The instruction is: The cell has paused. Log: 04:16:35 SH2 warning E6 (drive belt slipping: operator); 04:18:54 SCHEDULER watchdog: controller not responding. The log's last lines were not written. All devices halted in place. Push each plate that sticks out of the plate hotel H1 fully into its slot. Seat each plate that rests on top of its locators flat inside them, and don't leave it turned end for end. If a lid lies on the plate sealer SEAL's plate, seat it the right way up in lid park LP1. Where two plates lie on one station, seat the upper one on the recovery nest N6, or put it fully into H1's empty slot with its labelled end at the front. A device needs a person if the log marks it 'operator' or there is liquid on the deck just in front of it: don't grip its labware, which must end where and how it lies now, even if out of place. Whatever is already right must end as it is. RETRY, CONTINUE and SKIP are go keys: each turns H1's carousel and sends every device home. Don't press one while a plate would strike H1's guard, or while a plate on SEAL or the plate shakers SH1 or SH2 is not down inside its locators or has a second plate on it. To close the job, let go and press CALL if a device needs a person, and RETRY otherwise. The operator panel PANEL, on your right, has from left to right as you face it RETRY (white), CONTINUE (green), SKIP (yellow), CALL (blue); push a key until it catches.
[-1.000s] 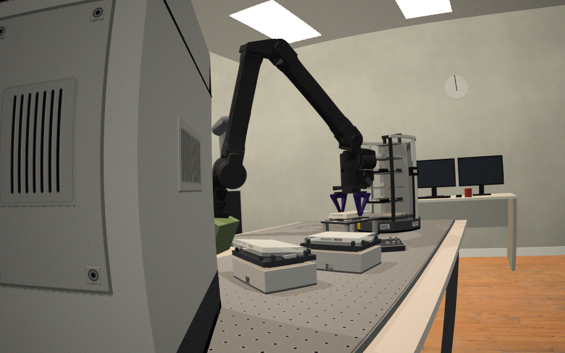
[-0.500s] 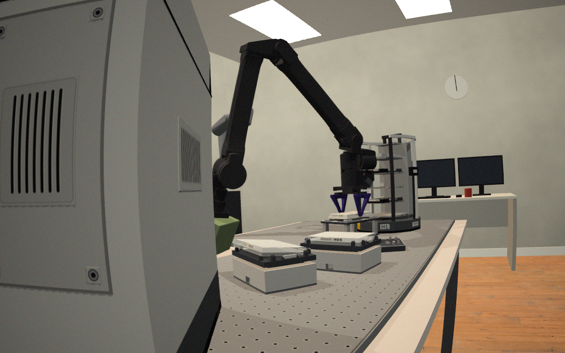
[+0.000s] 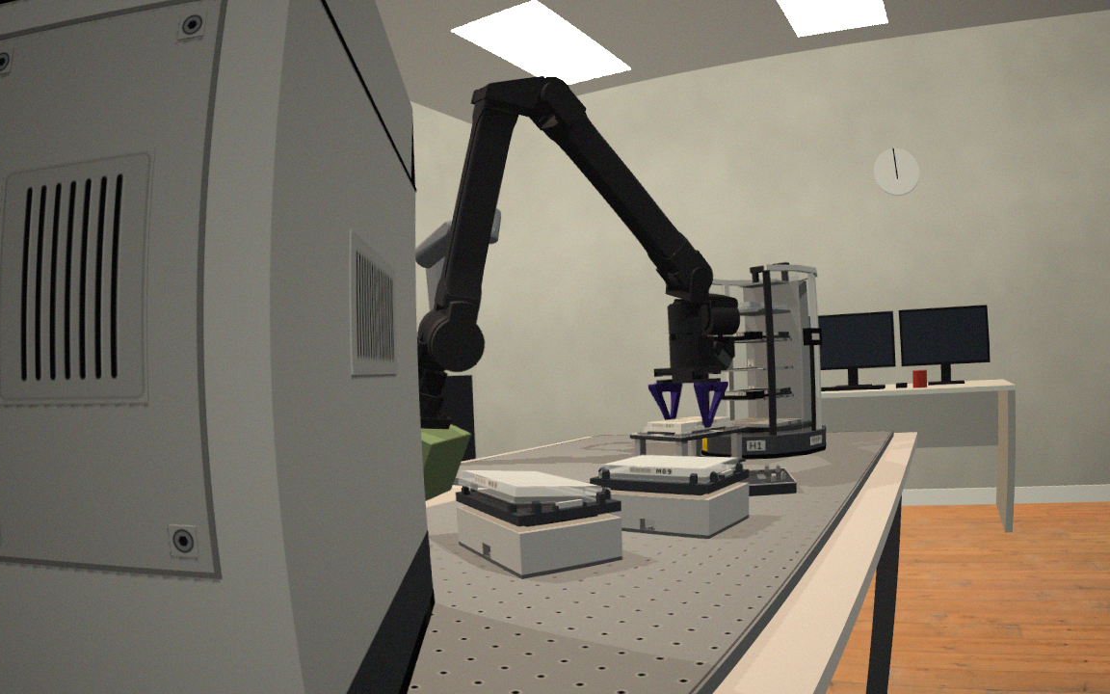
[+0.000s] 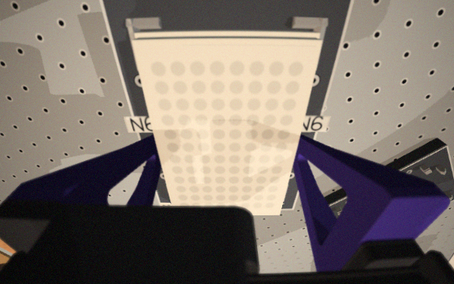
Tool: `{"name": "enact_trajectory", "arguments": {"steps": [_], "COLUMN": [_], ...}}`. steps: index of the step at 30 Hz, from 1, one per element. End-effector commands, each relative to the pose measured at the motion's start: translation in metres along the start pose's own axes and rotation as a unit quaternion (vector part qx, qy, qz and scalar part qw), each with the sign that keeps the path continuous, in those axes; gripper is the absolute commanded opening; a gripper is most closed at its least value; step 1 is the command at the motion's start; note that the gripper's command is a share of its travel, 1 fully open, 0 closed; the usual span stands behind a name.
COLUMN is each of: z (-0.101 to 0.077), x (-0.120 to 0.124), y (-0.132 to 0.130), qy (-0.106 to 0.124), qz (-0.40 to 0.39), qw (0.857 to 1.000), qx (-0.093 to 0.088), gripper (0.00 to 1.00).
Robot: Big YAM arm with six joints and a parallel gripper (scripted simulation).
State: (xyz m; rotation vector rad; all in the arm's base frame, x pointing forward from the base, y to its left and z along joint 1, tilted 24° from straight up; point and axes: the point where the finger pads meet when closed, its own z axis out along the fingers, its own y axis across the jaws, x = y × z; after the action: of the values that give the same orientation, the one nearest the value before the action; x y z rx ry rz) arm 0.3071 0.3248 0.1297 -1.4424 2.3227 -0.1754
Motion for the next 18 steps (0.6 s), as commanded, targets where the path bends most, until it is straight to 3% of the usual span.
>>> {"name": "enact_trajectory", "arguments": {"steps": [1,18], "z": [0.0093,0.0095], "x": [0.0025,0.0018], "y": [-0.0036,-0.0038], "qy": [0.003,0.001], "qz": [0.0,0.001], "qw": [1.0,1.0], "qx": [0.0,0.001], "gripper": [0.84,0.84]}}
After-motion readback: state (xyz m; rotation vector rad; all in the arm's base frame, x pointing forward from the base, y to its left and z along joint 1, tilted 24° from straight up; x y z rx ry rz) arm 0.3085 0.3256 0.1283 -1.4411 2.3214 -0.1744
